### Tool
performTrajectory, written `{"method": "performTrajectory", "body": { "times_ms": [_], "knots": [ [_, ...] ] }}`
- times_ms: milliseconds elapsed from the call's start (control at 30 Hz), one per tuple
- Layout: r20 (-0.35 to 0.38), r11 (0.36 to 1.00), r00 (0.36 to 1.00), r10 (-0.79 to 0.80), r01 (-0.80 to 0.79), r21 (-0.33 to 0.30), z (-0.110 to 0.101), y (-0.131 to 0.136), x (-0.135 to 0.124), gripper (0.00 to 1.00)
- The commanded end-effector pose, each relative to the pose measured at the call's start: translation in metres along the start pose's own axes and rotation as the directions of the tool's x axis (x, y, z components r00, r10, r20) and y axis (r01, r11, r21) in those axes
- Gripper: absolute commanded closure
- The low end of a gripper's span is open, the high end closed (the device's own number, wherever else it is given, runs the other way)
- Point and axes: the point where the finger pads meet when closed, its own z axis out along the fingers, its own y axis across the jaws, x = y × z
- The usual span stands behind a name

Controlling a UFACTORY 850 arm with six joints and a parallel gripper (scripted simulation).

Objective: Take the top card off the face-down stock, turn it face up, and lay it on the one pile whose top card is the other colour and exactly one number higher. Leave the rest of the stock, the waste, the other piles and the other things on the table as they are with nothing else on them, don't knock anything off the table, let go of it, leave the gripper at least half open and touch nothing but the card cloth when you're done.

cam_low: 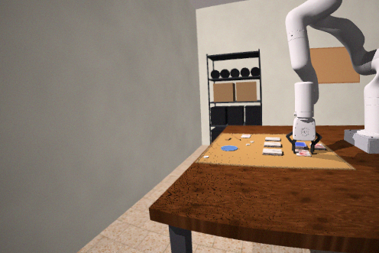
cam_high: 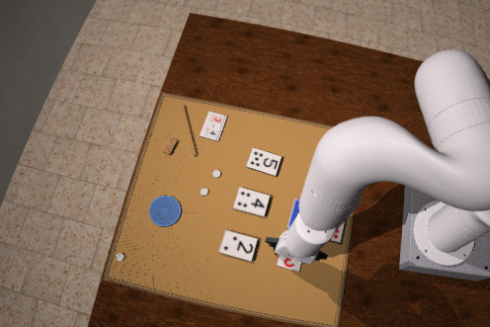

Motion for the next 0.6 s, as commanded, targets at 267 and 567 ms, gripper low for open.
{"method": "performTrajectory", "body": {
  "times_ms": [267,567],
  "knots": [
    [0.001,1.000,1.000,0.000,0.000,0.001,0.0000,-0.0006,-0.0003,0.14],
    [0.001,1.000,1.000,0.000,0.000,0.001,0.0000,-0.0006,-0.0003,0.27]
  ]
}}
